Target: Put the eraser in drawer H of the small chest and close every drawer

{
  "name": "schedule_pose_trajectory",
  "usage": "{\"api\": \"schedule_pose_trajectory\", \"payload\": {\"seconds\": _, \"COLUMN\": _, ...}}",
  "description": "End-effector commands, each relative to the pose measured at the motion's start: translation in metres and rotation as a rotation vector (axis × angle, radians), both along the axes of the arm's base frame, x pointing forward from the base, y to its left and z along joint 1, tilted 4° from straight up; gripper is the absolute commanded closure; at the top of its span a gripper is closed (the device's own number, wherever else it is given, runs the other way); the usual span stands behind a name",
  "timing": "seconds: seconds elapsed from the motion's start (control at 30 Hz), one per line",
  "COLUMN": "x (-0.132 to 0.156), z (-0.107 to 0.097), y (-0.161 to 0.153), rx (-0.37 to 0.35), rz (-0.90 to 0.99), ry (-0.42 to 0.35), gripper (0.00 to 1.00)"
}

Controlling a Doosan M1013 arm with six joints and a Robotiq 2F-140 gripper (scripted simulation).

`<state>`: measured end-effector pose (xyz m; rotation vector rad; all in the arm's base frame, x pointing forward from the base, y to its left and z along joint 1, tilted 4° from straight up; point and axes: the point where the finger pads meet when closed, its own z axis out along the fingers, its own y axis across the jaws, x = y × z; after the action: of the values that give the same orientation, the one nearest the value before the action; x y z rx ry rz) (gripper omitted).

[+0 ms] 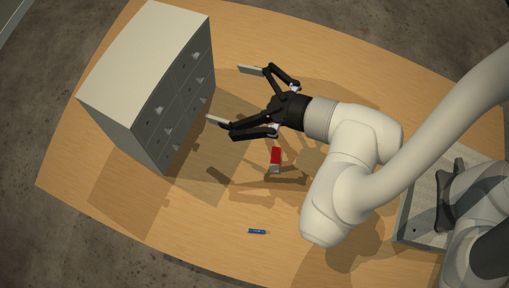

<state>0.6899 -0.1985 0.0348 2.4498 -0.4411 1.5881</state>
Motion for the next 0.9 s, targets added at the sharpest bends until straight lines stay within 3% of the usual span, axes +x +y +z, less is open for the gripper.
{"api": "schedule_pose_trajectory", "payload": {"seconds": 0.0, "x": -0.0001, "z": 0.0003, "y": 0.0001, "rx": 0.001, "rz": 0.0, "ry": 0.002, "gripper": 0.0}}
{"api": "schedule_pose_trajectory", "payload": {"seconds": 0.63, "x": -0.0041, "z": 0.0051, "y": 0.0015, "rx": 0.02, "rz": 0.0, "ry": 0.054, "gripper": 0.0}}
{"api": "schedule_pose_trajectory", "payload": {"seconds": 0.87, "x": -0.0084, "z": 0.0103, "y": 0.0031, "rx": 0.041, "rz": 0.0, "ry": 0.11, "gripper": 0.0}}
